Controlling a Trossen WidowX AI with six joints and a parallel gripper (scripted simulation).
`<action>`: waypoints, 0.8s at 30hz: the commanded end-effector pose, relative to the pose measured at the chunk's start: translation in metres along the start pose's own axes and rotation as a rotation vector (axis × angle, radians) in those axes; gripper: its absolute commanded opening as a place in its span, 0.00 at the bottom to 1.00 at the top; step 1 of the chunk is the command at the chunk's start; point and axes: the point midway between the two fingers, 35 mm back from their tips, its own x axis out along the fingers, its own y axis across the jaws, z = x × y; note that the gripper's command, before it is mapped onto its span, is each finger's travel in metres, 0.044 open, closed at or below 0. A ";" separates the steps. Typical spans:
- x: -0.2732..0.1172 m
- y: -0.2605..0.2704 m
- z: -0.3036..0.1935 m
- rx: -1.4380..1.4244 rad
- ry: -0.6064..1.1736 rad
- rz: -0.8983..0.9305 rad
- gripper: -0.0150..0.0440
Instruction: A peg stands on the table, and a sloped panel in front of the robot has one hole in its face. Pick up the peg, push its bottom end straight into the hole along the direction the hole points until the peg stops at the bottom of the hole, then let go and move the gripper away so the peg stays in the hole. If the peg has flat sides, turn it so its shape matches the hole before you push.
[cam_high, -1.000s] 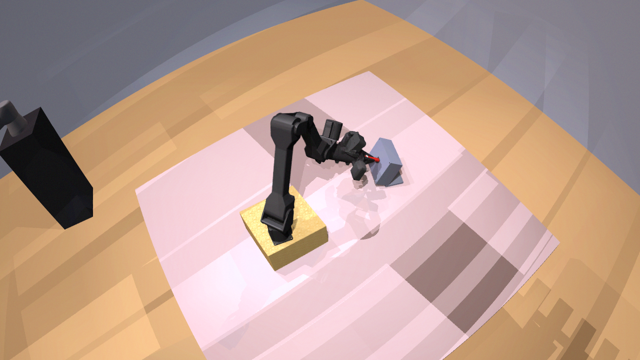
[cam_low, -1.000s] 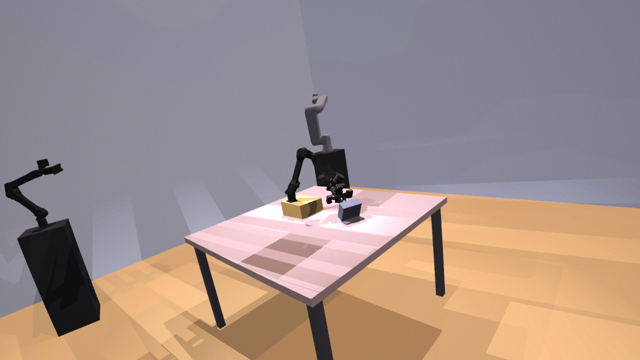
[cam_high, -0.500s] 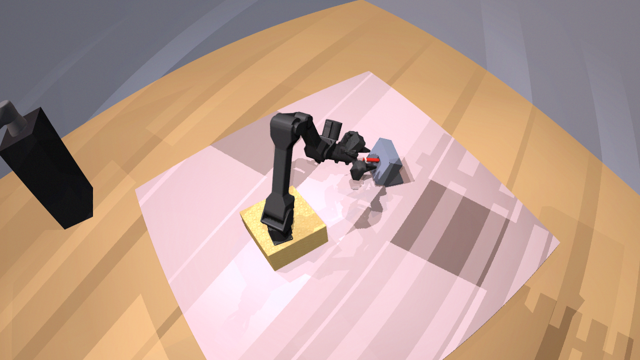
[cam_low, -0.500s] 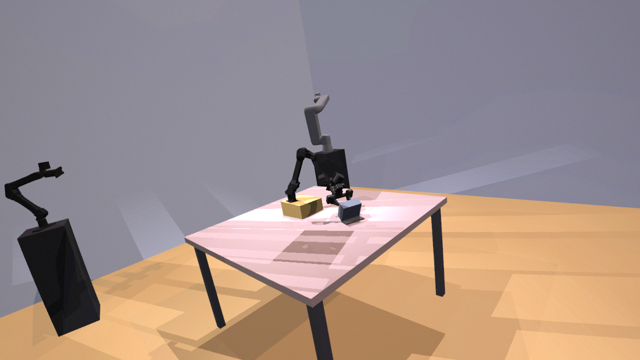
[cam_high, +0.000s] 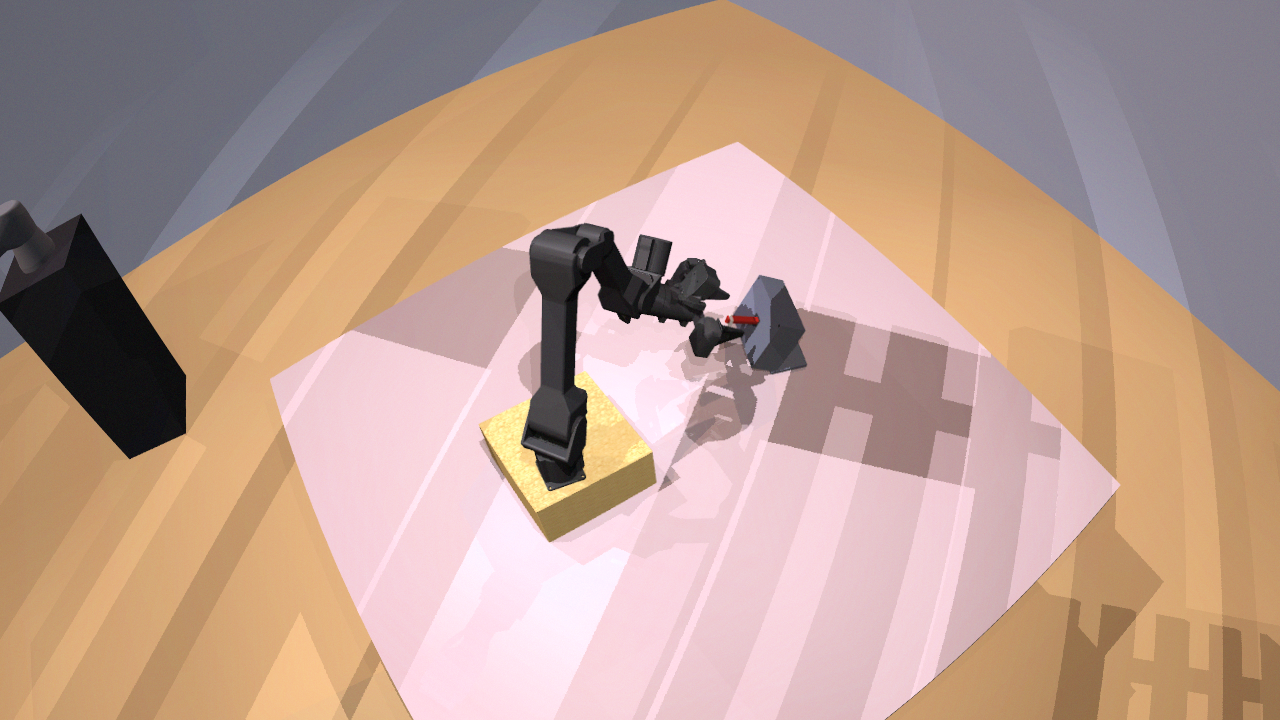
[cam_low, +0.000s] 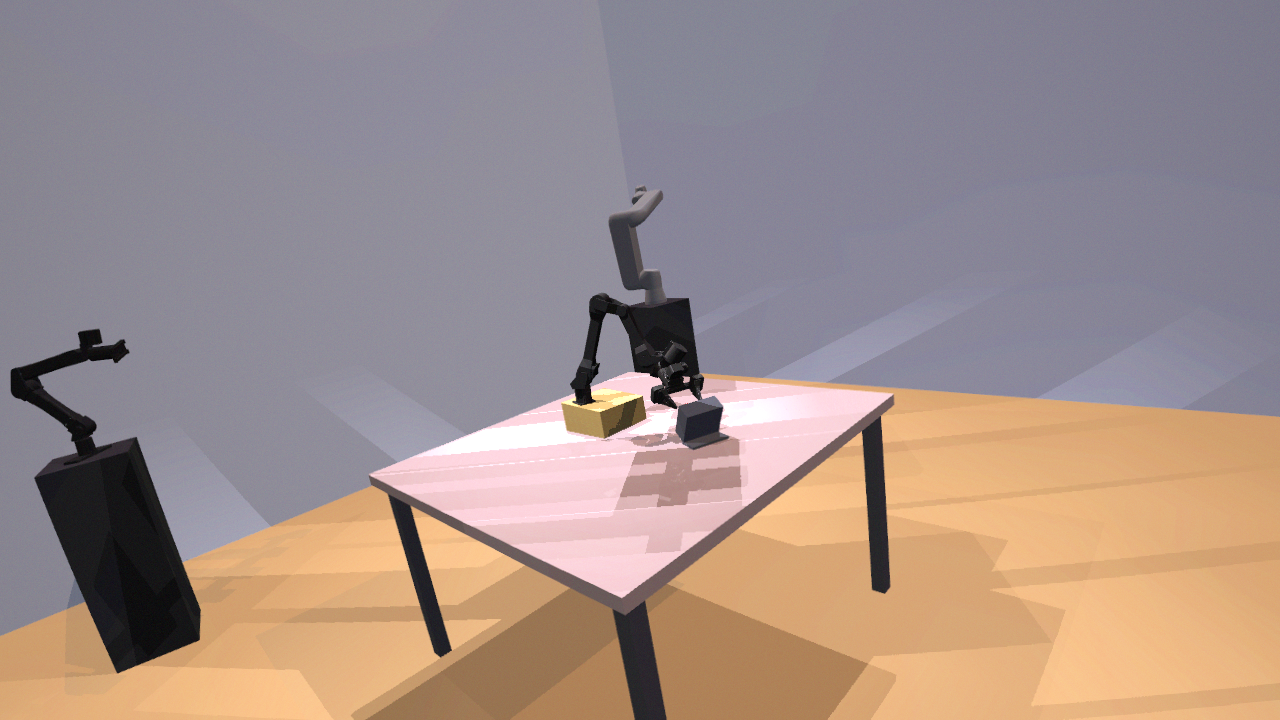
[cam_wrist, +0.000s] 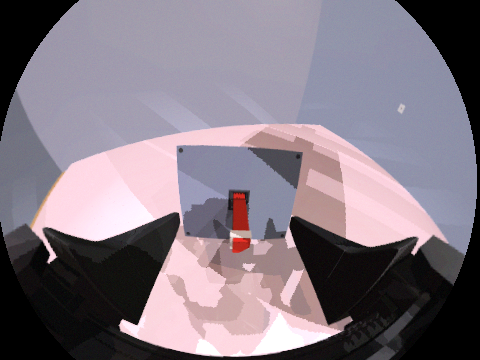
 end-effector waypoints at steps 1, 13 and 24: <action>-0.008 0.000 0.000 0.003 -0.001 -0.002 1.00; -0.026 0.002 0.000 0.003 0.002 -0.001 1.00; -0.044 0.003 -0.001 0.003 0.001 0.001 1.00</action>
